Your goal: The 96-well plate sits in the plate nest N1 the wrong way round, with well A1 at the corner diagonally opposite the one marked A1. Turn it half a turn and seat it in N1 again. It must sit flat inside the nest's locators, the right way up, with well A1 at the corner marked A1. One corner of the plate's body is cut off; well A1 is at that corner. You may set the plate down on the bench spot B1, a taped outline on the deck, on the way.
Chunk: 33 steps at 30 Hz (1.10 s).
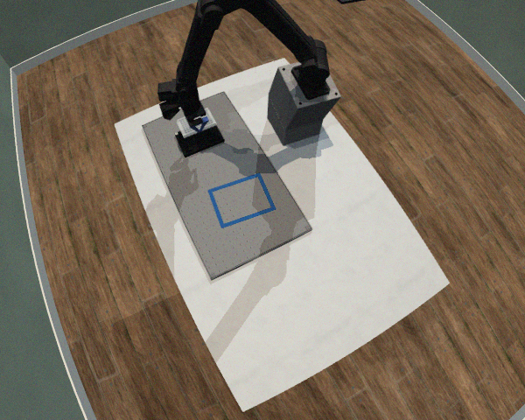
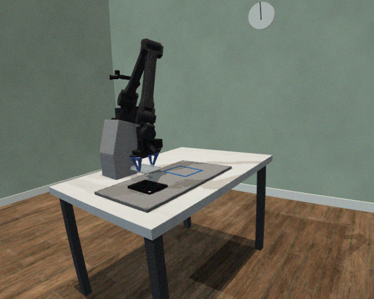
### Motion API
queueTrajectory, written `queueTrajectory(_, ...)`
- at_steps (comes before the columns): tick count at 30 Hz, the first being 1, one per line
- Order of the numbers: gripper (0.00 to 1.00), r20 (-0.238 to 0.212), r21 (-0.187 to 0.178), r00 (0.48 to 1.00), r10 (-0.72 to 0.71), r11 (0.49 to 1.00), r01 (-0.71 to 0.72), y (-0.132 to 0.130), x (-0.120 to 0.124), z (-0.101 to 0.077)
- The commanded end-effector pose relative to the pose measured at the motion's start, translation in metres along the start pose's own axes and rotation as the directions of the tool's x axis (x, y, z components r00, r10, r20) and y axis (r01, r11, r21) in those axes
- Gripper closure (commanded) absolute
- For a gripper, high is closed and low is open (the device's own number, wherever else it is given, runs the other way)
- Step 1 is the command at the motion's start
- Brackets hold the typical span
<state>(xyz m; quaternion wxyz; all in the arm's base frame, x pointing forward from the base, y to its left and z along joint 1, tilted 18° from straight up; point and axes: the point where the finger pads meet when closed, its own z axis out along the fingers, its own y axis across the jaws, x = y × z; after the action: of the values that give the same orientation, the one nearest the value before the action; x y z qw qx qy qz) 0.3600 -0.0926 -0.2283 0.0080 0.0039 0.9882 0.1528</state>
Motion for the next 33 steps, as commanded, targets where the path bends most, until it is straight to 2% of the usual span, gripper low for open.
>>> queueTrajectory(1,1.0,0.032,0.013,0.999,-0.002,1.0,0.002,-0.0067,-0.0195,-0.0089)
queueTrajectory(33,1.0,0.026,0.011,1.0,0.002,1.0,-0.002,-0.0105,-0.0172,-0.0069)
